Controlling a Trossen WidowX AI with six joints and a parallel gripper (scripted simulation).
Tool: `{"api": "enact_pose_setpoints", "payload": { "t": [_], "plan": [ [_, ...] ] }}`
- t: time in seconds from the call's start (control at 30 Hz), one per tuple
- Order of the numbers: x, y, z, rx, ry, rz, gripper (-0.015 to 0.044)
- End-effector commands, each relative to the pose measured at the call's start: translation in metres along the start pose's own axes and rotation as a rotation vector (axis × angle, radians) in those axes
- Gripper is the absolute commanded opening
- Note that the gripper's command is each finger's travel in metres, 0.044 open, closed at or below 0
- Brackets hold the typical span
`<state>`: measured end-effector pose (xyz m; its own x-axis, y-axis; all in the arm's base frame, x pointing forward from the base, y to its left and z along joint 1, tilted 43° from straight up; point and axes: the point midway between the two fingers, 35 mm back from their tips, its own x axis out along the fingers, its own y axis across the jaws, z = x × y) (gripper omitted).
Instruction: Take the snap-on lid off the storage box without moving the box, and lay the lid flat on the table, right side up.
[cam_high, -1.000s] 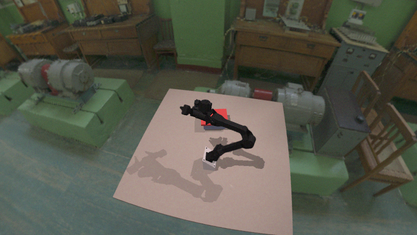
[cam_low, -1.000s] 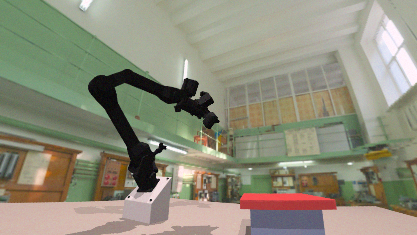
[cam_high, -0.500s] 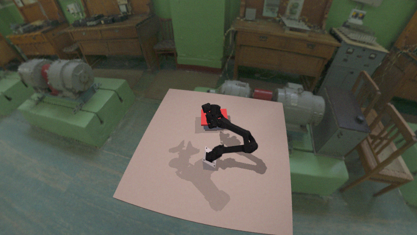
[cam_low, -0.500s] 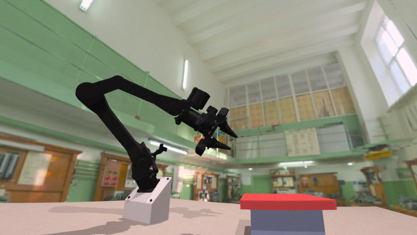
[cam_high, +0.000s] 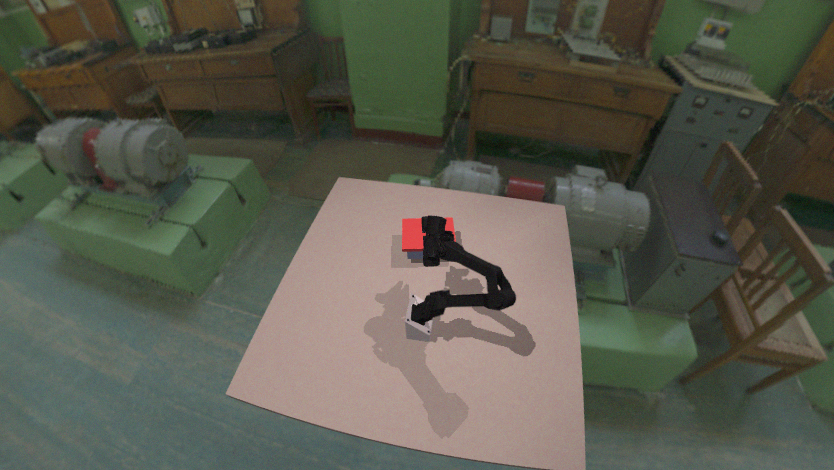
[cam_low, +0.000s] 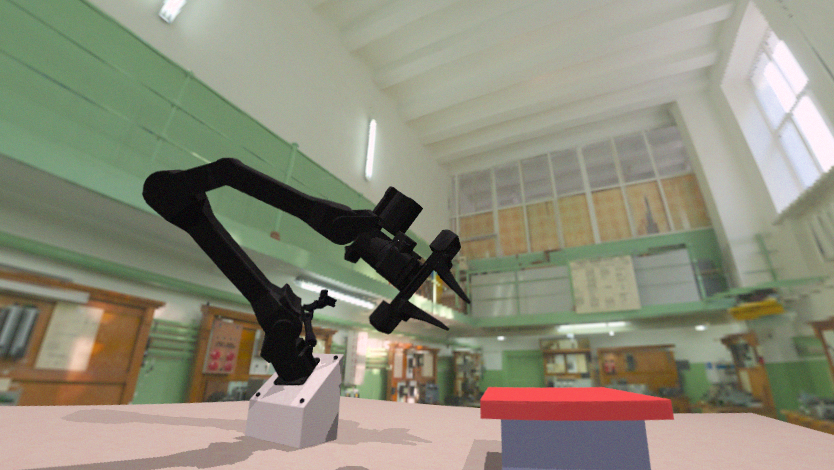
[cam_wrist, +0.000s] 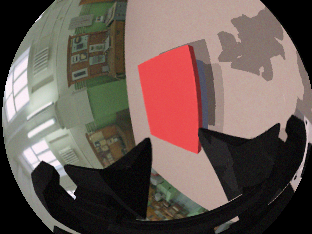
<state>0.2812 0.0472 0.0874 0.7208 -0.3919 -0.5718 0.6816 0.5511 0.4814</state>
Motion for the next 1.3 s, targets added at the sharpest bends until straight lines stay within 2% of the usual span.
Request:
{"api": "enact_pose_setpoints", "payload": {
  "t": [0.0, 0.27, 0.57, 1.27],
  "plan": [
    [0.001, -0.003, 0.003, 0.016, -0.016, -0.009, 0.0235],
    [0.045, -0.056, 0.003, 0.015, -0.018, -0.008, 0.0235],
    [0.047, -0.055, 0.003, 0.015, -0.017, -0.009, 0.0235],
    [0.079, -0.052, 0.004, 0.017, -0.016, -0.010, 0.0235]
  ]
}}
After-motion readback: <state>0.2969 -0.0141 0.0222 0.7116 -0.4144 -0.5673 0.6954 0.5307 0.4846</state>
